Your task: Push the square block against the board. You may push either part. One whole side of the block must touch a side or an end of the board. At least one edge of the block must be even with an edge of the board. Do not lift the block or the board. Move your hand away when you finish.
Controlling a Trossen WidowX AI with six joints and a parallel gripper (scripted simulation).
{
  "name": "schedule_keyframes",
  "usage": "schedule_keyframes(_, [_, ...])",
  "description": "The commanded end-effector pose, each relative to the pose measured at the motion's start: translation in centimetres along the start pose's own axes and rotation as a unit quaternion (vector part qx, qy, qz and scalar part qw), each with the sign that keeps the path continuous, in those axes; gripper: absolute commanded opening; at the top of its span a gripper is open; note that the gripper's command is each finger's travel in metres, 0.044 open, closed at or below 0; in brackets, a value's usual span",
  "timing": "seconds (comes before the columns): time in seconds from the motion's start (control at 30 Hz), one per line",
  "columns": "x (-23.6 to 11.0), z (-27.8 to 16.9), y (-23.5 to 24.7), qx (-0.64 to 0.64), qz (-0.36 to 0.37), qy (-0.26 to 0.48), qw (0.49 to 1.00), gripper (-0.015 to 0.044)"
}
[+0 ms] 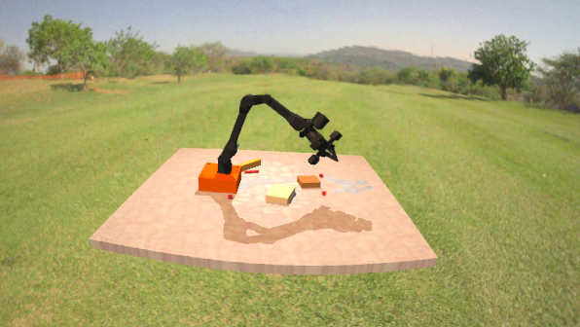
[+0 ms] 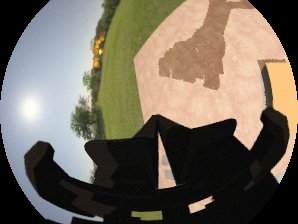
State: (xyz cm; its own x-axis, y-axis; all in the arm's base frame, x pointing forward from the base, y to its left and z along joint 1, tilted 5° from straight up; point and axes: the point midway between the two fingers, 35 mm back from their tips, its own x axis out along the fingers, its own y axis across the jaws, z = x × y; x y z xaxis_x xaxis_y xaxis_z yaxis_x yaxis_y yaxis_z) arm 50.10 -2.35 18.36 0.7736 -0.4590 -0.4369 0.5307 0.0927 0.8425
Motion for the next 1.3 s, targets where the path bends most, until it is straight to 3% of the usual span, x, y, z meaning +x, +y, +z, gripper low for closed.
schedule_keyframes(0.0, [1.2, 1.6, -2.3, -0.030, -0.049, 0.009, 0.998, 0.0000])
schedule_keyframes(0.43, [2.5, 8.3, -11.7, -0.085, -0.246, 0.066, 0.963, 0.0000])
schedule_keyframes(0.9, [-1.7, 13.8, -20.5, -0.050, -0.433, 0.172, 0.884, 0.0000])
schedule_keyframes(1.13, [-2.2, 14.2, -21.5, -0.041, -0.449, 0.185, 0.873, 0.0000])
schedule_keyframes(1.27, [0.4, 12.8, -25.4, -0.040, -0.448, 0.184, 0.874, 0.0000])
